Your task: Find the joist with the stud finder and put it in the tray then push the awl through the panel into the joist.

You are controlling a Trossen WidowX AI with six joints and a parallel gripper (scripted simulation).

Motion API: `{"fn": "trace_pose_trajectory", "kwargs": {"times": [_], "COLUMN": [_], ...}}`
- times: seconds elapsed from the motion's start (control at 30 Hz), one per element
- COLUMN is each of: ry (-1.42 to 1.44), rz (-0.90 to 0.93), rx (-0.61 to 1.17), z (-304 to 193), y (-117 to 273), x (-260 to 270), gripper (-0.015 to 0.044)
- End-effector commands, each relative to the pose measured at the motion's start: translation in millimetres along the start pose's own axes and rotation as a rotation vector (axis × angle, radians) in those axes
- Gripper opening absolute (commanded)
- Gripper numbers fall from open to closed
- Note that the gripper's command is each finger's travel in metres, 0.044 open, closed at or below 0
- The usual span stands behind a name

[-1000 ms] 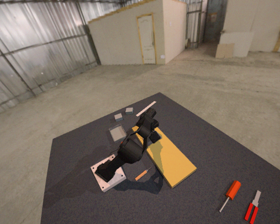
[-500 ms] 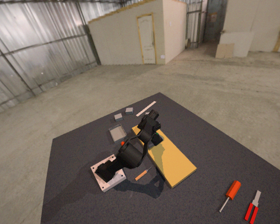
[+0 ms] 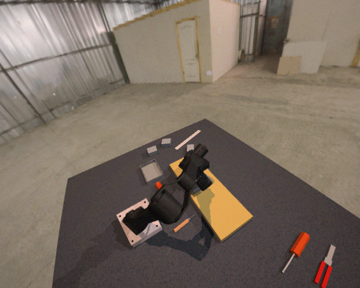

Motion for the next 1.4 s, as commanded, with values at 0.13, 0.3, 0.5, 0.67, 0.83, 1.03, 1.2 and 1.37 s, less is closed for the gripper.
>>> {"fn": "trace_pose_trajectory", "kwargs": {"times": [0.13,0.3,0.5,0.67,0.83,1.03,1.2,1.37], "ry": [0.002,0.002,0.002,0.002,0.002,0.002,0.002,0.002], "rz": [-0.007,-0.007,-0.007,-0.008,-0.008,-0.008,-0.009,-0.009], "rx": [0.001,0.001,0.001,0.001,0.001,0.001,0.001,0.001], "z": [-2,-3,-4,-4,-5,-6,-7,-7], "y": [0,0,0,0,0,0,0,0], "x": [-13,-20,-29,-36,-44,-53,-60,-68], "gripper": [0.0,0.0,0.0,0.0,0.0,0.0,0.0,0.0]}}
Point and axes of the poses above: the point midway between the two fingers, 35 mm back from their tips, its own y axis back along the fingers, its own x axis across the jaws, z = x × y, the point moved 9 cm from there along y, back along the fingers, and after that the axes turned 6 degrees about y, right-handed, at the moved point
